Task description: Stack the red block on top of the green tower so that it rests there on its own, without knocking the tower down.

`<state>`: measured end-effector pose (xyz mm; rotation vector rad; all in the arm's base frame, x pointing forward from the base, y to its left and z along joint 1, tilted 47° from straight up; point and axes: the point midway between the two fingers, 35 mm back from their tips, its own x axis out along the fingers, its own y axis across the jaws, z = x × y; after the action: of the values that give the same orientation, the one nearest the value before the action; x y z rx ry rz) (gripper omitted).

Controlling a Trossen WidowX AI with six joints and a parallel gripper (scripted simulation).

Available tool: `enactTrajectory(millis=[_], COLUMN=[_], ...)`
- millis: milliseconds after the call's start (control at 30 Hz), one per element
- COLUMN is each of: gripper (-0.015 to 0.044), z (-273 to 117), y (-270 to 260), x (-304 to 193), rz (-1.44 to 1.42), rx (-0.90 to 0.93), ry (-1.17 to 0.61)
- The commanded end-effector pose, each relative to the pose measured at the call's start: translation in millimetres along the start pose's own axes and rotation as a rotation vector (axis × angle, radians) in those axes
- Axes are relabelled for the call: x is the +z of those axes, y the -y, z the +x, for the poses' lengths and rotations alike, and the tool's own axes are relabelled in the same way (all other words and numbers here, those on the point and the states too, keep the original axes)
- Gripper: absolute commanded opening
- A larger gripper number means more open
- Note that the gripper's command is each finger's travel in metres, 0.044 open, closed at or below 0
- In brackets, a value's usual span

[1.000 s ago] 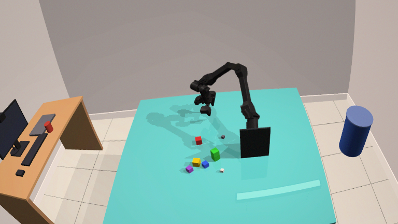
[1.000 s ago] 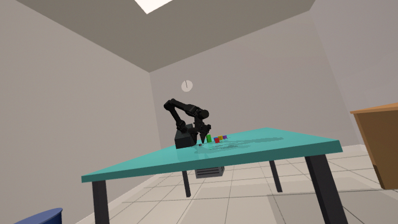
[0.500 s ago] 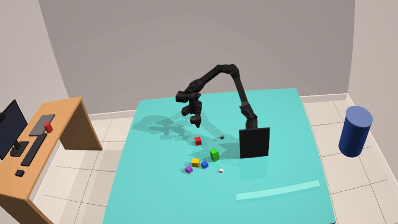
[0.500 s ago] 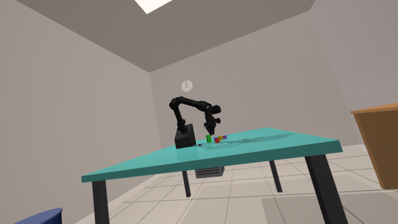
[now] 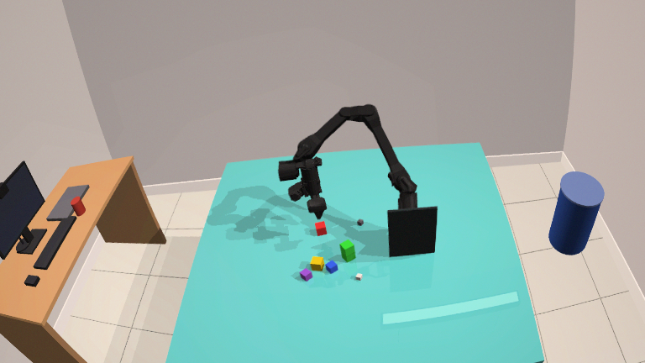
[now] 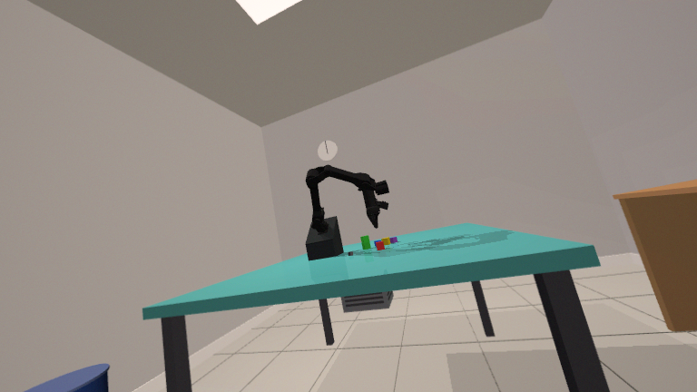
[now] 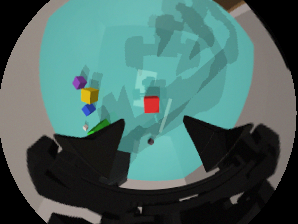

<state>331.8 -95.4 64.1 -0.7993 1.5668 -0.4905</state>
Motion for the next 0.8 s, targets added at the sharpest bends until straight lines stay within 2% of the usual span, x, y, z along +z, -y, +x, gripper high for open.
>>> enactTrajectory(millis=[0, 233, 767], gripper=[0.0440, 0.0440, 0.0440], z=[9.8, 52.3, 70.3], y=[-1.8, -1.3, -0.8], x=[-1.8, -3.1, -1.8], rz=[0.006, 0.006, 0.006], rx=[0.003, 0.000, 0.000], ry=[-0.011, -0.012, -0.012])
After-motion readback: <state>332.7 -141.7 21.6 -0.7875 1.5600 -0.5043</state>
